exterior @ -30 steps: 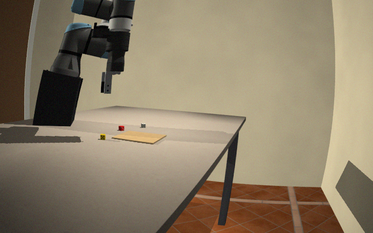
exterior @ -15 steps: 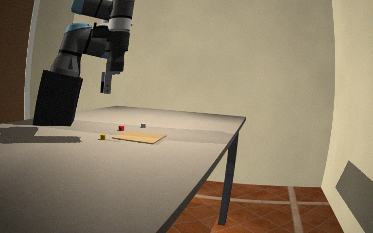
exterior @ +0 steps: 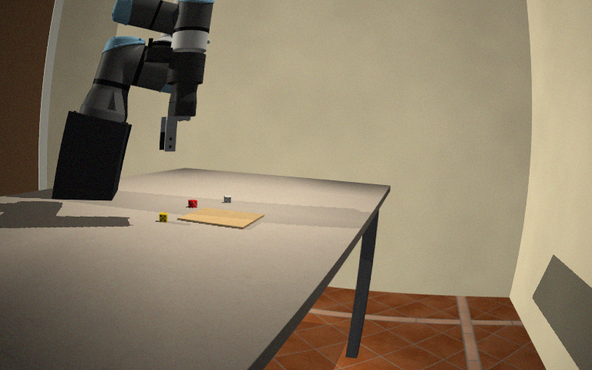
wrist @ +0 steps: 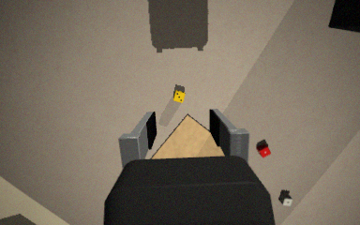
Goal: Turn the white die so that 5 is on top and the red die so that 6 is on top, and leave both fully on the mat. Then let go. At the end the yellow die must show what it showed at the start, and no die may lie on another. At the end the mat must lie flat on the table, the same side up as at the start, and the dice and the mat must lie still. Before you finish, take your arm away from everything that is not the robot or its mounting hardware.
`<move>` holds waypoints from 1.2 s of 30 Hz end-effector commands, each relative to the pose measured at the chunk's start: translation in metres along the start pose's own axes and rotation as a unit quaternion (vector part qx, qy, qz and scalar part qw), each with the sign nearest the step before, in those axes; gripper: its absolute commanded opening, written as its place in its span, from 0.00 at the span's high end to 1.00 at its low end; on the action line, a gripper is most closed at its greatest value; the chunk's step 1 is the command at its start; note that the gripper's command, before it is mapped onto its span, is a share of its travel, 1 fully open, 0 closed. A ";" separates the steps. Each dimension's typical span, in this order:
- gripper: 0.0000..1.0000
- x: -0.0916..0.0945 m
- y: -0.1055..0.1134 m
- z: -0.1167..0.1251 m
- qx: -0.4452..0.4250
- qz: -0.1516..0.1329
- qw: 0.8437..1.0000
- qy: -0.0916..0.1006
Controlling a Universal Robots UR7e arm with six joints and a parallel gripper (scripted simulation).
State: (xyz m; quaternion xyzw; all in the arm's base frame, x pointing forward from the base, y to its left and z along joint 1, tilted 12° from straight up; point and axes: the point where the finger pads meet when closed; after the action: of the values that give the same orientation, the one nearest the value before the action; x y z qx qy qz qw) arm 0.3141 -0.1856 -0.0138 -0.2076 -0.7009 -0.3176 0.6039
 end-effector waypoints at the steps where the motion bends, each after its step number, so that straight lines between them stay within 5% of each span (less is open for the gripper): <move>1: 0.00 -0.007 0.000 0.000 0.000 0.000 1.000 0.000; 36: 0.00 -0.097 0.000 -0.001 0.000 0.000 1.000 0.000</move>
State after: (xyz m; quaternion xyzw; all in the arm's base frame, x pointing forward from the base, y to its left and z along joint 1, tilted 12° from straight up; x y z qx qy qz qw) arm 0.3313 -0.1779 -0.1008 -0.2073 -0.7004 -0.3179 0.6044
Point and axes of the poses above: the point where the finger pads meet when closed, its own x axis back along the fingers, its own z axis across the jaws, y = z × x, and after that the axes turned 10 degrees about x, right-handed
